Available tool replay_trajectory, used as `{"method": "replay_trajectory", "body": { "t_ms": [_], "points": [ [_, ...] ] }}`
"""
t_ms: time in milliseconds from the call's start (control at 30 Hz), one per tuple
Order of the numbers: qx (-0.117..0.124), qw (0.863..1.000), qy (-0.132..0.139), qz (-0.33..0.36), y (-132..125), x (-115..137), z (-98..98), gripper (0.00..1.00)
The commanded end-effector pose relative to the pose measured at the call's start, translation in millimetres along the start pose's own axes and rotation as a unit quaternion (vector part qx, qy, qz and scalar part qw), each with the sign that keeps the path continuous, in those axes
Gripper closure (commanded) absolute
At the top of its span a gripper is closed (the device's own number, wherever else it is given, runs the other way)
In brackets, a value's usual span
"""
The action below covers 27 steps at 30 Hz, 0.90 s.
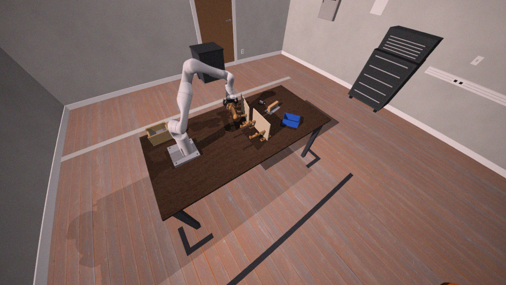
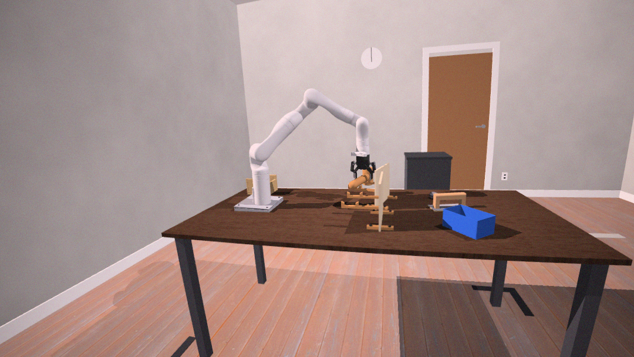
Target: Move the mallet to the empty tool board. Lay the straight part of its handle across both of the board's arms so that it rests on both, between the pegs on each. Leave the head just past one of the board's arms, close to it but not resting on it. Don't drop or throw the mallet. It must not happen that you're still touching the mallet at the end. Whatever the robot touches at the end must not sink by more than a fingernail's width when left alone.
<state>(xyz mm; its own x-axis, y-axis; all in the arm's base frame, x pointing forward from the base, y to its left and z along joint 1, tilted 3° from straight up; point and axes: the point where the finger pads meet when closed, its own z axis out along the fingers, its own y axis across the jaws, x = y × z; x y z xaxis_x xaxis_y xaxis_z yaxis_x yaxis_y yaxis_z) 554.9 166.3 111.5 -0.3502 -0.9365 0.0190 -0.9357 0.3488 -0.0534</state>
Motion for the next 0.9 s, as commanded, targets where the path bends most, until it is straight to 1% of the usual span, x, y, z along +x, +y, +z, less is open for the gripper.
{"method": "replay_trajectory", "body": {
  "t_ms": [0, 667, 767, 867],
  "points": [
    [0.001, 1.000, -0.001, 0.000, 0, 0, -1.1, 0.00],
    [0.001, 1.000, -0.001, 0.000, 0, 0, -1.6, 0.00],
    [0.001, 1.000, -0.001, 0.000, -1, -1, -7.7, 0.00],
    [0.001, 1.000, -0.001, 0.000, -1, -1, -22.8, 0.00]
  ]
}}
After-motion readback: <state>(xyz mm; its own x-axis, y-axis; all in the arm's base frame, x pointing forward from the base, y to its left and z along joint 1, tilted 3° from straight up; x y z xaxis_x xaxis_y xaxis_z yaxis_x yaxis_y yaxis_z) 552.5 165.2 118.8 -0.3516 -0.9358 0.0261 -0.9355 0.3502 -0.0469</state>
